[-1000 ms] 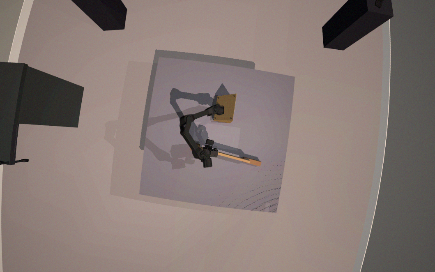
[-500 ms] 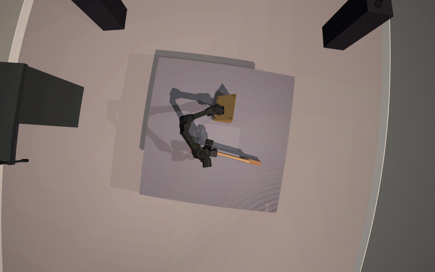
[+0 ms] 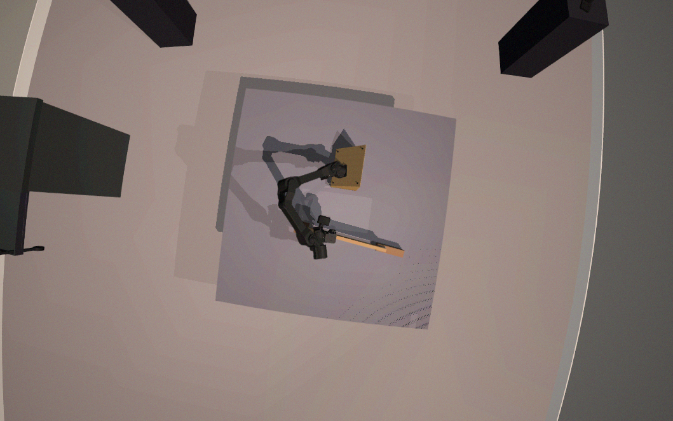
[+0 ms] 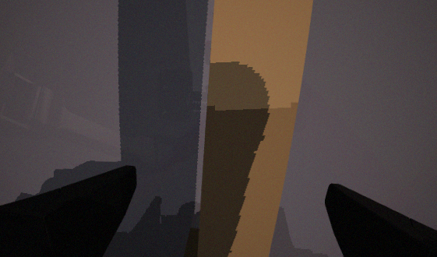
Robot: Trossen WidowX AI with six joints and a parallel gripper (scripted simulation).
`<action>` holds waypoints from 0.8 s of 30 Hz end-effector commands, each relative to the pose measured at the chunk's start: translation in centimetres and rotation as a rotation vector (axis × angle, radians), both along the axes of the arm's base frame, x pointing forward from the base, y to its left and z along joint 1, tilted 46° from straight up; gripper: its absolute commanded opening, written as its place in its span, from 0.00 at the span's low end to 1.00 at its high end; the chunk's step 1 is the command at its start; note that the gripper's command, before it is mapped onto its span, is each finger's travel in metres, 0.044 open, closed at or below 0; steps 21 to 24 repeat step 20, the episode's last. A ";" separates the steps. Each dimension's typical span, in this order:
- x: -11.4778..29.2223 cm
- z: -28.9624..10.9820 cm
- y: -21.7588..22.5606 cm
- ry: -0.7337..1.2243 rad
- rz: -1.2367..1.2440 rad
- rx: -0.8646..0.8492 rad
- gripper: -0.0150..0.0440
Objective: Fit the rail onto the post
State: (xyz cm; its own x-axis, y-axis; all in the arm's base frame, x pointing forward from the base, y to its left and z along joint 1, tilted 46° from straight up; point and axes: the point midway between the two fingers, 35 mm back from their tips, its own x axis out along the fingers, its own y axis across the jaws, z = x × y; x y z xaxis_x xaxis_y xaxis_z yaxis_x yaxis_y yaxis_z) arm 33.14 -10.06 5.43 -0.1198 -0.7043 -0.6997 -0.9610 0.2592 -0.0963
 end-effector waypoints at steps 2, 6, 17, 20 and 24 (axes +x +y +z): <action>0.3 0.0 0.9 -0.002 0.002 0.000 1.00; 1.0 -0.1 4.1 -0.008 0.010 -0.001 1.00; 1.0 -0.1 4.1 -0.008 0.010 -0.001 1.00; 1.0 -0.1 4.1 -0.008 0.010 -0.001 1.00; 1.0 -0.1 4.1 -0.008 0.010 -0.001 1.00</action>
